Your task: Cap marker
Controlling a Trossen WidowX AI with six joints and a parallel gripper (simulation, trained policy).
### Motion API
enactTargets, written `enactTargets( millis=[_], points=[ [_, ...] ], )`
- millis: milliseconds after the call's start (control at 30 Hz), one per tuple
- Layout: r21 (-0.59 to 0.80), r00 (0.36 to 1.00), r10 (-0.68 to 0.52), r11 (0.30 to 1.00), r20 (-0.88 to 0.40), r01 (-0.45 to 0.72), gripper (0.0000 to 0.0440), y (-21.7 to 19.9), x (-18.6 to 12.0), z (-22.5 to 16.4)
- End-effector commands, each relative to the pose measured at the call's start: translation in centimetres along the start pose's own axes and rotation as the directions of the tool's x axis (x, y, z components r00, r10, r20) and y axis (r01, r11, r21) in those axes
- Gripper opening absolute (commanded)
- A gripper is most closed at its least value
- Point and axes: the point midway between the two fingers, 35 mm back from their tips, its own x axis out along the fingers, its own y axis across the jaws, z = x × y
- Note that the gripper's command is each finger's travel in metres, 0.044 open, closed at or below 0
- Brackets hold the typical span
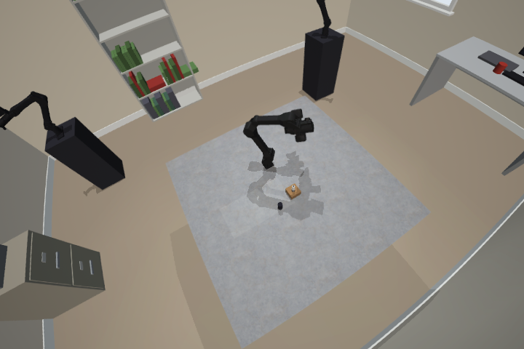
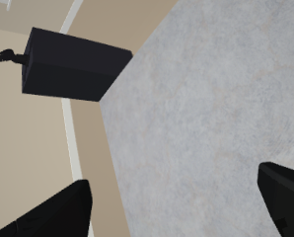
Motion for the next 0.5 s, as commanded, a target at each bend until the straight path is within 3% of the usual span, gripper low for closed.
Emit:
enactTargets(
  millis=[0,467],
  points=[
    [0.012,0.999,-0.032,0.999,0.02,0.032,0.0331,-1.1,-0.6,0.8],
    [0.07,0.988,-0.129,0.99,0.079,0.124,0.033,-5.0,-2.8,2.8]
  ],
)
